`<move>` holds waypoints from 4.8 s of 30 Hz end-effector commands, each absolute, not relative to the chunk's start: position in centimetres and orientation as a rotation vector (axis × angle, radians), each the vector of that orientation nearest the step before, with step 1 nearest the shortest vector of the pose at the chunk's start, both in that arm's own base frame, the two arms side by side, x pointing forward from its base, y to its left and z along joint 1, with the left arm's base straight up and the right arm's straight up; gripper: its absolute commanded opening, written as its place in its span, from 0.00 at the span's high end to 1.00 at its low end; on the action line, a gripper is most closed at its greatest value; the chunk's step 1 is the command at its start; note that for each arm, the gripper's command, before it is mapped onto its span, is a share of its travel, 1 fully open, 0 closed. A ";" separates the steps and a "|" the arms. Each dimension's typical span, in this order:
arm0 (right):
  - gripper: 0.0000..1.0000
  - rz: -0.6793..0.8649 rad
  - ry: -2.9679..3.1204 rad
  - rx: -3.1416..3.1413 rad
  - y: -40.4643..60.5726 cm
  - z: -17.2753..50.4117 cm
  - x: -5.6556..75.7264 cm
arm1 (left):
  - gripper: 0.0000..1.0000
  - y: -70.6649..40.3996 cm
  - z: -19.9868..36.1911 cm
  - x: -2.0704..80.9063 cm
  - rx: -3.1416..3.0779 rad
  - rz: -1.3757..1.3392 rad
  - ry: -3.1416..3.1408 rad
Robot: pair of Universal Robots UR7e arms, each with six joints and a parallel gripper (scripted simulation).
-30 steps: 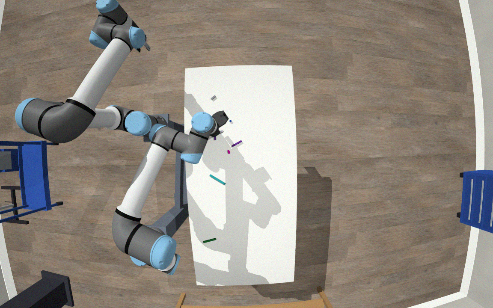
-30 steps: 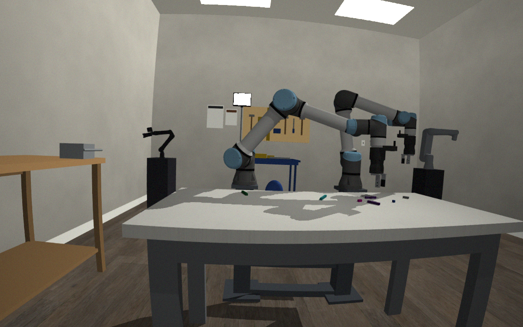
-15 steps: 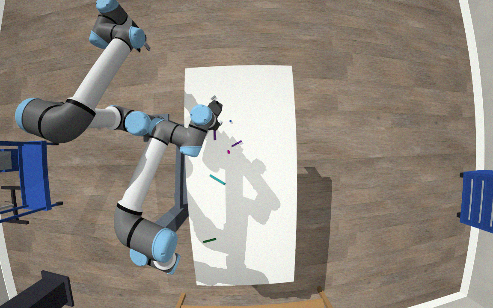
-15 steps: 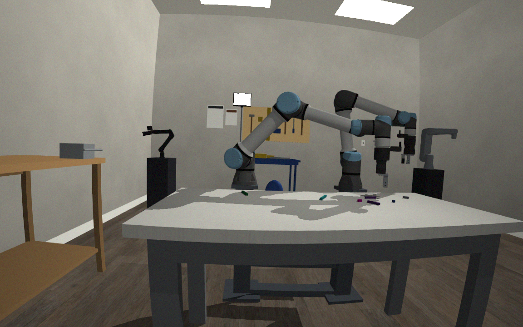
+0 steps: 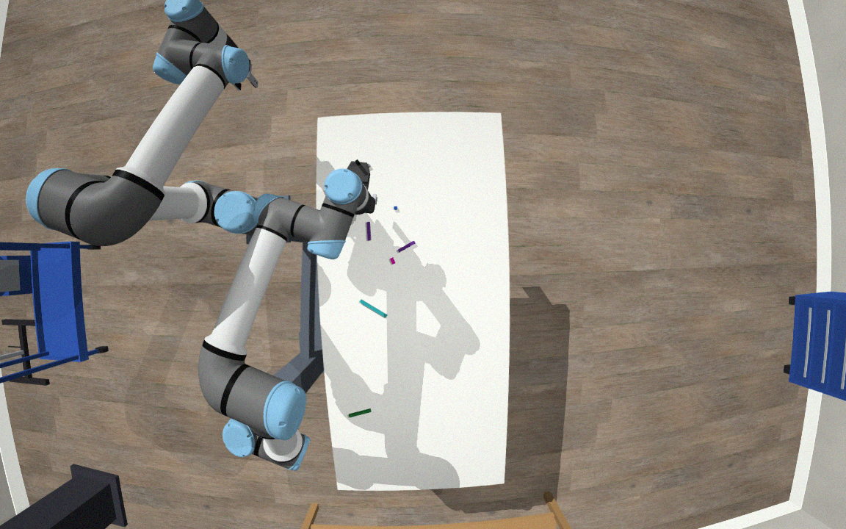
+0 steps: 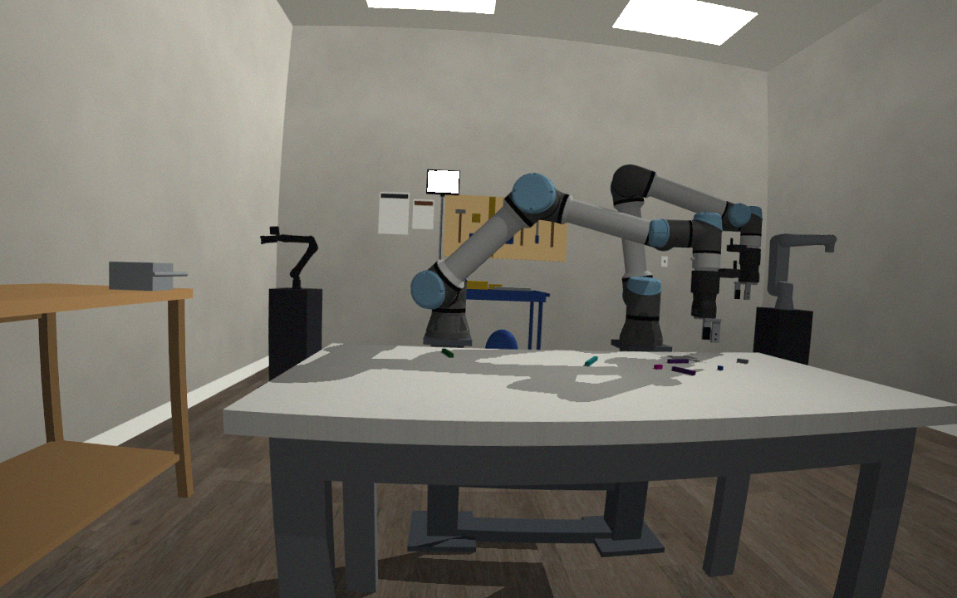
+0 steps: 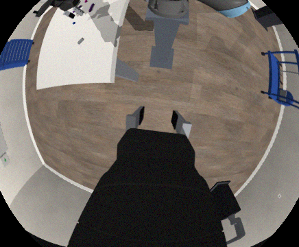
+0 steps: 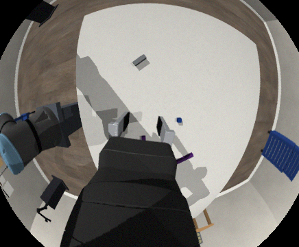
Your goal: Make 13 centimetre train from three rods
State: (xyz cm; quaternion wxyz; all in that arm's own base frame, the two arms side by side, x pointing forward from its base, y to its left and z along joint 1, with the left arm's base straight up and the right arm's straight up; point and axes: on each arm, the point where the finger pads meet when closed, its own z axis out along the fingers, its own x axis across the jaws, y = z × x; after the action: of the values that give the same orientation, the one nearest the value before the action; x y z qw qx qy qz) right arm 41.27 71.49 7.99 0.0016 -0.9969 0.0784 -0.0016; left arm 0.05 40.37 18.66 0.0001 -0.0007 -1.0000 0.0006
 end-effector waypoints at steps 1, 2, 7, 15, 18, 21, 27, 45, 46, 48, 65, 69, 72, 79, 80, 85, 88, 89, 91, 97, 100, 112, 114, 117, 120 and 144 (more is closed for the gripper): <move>0.00 -0.001 0.077 -3.138 72.1 8.1 40.9 | 0.00 40.4 18.7 0.1 -0.002 0.000 -3.142; 0.00 -0.001 0.057 -3.139 72.2 8.1 40.9 | 0.00 40.4 18.7 0.1 -0.002 0.000 -3.142; 0.00 -0.001 0.016 -3.139 72.4 8.1 40.8 | 0.00 40.4 18.7 0.1 -0.002 0.000 -3.142; 0.00 -0.001 -0.004 -3.139 72.4 8.1 40.7 | 0.00 40.4 18.7 0.1 -0.002 0.000 -3.142; 0.00 -0.001 -0.004 -3.139 72.4 8.1 40.7 | 0.00 40.4 18.7 0.1 -0.002 0.000 -3.142; 0.00 -0.001 -0.004 -3.139 72.4 8.1 40.7 | 0.00 40.4 18.7 0.1 -0.002 0.000 -3.142; 0.00 -0.001 -0.004 -3.139 72.4 8.1 40.7 | 0.00 40.4 18.7 0.1 -0.002 0.000 -3.142; 0.00 -0.001 -0.004 -3.139 72.4 8.1 40.7 | 0.00 40.4 18.7 0.1 -0.002 0.000 -3.142; 0.00 -0.001 -0.004 -3.139 72.4 8.1 40.7 | 0.00 40.4 18.7 0.1 -0.002 0.000 -3.142; 0.00 -0.001 -0.004 -3.139 72.4 8.1 40.7 | 0.00 40.4 18.7 0.1 -0.002 0.000 -3.142; 0.00 -0.001 -0.004 -3.139 72.4 8.1 40.7 | 0.00 40.4 18.7 0.1 -0.002 0.000 -3.142; 0.00 -0.001 -0.004 -3.139 72.4 8.1 40.7 | 0.00 40.4 18.7 0.1 -0.002 0.000 -3.142; 0.00 -0.001 -0.004 -3.139 72.4 8.1 40.7 | 0.00 40.4 18.7 0.1 -0.002 0.000 -3.142; 0.00 -0.001 -0.004 -3.139 72.4 8.1 40.7 | 0.00 40.4 18.7 0.1 -0.002 0.000 -3.142; 0.00 -0.001 -0.004 -3.139 72.4 8.1 40.7 | 0.00 40.4 18.7 0.1 -0.002 0.000 -3.142; 0.00 -0.001 -0.004 -3.139 72.4 8.1 40.7 | 0.00 40.4 18.7 0.1 -0.002 0.000 -3.142; 0.00 -0.001 -0.004 -3.139 72.4 8.1 40.7 | 0.00 40.4 18.7 0.1 -0.002 0.000 -3.142; 0.00 -0.001 -0.004 -3.139 72.4 8.1 40.7 | 0.00 40.4 18.7 0.1 -0.002 0.000 -3.142; 0.00 -0.001 -0.004 -3.139 72.4 8.1 40.7 | 0.00 40.4 18.7 0.1 -0.002 0.000 -3.142; 0.00 -0.001 -0.004 -3.139 72.4 8.1 40.7 | 0.00 40.4 18.7 0.1 -0.002 0.000 -3.142; 0.00 -0.001 -0.003 -3.139 72.4 8.1 40.7 | 0.00 40.4 18.7 0.1 -0.002 0.000 -3.142; 0.00 -0.001 0.053 -3.139 72.2 8.1 40.8 | 0.00 40.4 18.7 0.1 -0.002 0.000 -3.142; 0.00 -0.001 0.079 -3.138 72.1 8.1 40.9 | 0.00 40.4 18.7 0.1 -0.002 0.000 -3.142; 0.00 -0.001 0.129 -3.137 71.9 8.2 41.0 | 0.00 40.4 18.7 0.1 -0.002 0.000 -3.142; 0.00 -0.001 0.194 -3.133 71.6 8.2 41.2 | 0.00 40.4 18.7 0.1 -0.002 0.000 -3.142; 0.00 0.000 1.009 -2.973 67.7 8.5 43.0 | 0.00 40.4 18.7 0.1 -0.002 0.000 -3.142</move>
State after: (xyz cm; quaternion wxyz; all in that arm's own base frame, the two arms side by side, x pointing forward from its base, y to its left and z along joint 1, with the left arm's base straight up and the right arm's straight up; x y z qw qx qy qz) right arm 42.71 68.28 8.32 -0.0019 -0.9609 0.2770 0.0020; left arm 0.05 40.37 18.66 0.0001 -0.0007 -1.0000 0.0006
